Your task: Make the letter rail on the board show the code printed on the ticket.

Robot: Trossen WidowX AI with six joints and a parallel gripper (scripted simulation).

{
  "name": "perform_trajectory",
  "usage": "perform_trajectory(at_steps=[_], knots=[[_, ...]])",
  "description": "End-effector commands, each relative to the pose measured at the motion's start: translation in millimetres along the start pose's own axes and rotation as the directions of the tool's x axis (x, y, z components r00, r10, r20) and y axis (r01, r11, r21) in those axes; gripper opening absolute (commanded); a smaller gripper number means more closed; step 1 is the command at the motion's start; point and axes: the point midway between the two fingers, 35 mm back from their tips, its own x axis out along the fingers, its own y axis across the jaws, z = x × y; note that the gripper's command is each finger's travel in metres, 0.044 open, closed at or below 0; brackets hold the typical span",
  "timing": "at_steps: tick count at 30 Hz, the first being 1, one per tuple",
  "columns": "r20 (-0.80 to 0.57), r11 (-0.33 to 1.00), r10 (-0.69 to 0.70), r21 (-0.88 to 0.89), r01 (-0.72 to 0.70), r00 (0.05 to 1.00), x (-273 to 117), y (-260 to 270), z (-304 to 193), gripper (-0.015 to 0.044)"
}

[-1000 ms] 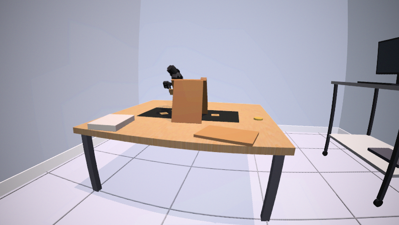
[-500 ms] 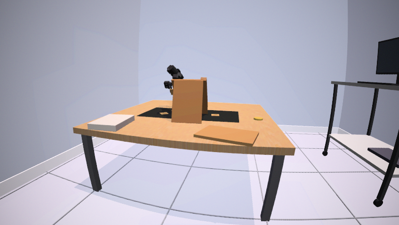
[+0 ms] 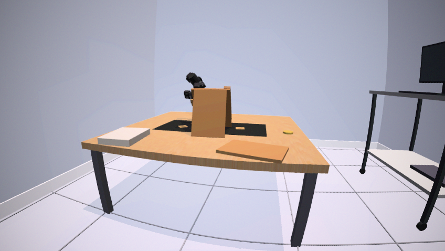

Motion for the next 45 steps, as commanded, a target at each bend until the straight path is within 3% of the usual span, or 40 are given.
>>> perform_trajectory(at_steps=[1, 45], knots=[[-0.001, 1.000, -0.001, 0.002, 0.001, 1.000, 0, 2, 0, 0.0000], [-0.001, 1.000, -0.001, 0.003, 0.001, 1.000, 0, 25, 0, 0.0000]])
